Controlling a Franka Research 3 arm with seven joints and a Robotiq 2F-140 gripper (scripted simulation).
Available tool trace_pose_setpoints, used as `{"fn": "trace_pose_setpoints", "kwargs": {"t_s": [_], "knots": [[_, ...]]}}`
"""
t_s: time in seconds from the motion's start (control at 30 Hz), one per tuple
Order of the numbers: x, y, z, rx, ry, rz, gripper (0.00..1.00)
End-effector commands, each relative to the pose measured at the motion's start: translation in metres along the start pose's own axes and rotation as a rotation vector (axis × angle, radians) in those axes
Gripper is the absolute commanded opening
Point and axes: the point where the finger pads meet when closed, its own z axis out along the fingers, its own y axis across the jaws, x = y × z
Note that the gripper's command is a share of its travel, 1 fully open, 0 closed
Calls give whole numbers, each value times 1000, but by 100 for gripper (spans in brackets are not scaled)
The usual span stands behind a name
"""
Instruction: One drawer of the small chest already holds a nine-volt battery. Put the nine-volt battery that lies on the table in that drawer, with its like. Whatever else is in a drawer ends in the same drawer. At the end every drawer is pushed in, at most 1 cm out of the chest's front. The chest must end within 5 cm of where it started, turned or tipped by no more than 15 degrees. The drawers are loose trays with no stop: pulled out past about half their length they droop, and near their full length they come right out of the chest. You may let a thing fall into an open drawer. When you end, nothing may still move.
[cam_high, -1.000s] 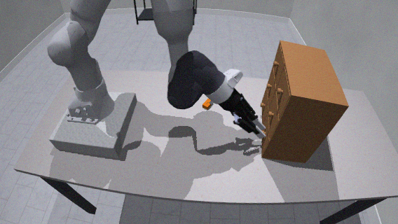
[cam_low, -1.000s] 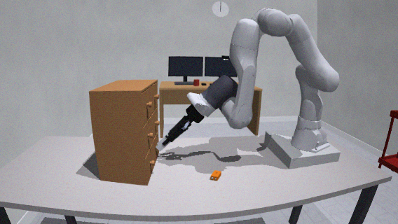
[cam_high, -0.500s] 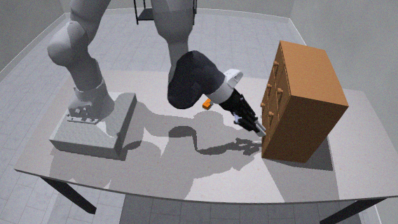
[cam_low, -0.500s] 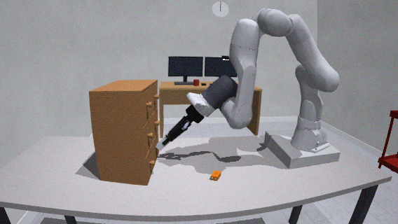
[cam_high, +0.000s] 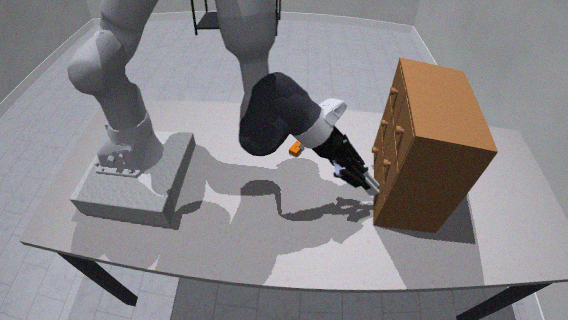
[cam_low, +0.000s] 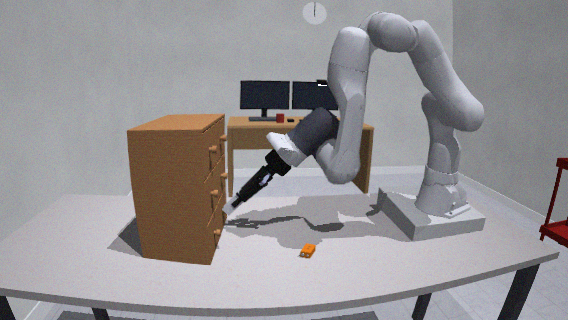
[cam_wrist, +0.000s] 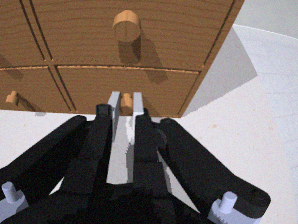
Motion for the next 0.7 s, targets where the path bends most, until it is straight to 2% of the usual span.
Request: {"fn": "trace_pose_setpoints", "kwargs": {"t_s": [0.0, 0.67], "knots": [[-1, -1, 0, 1, -3, 3, 8], [-8, -1, -6, 1, -3, 3, 8]]}}
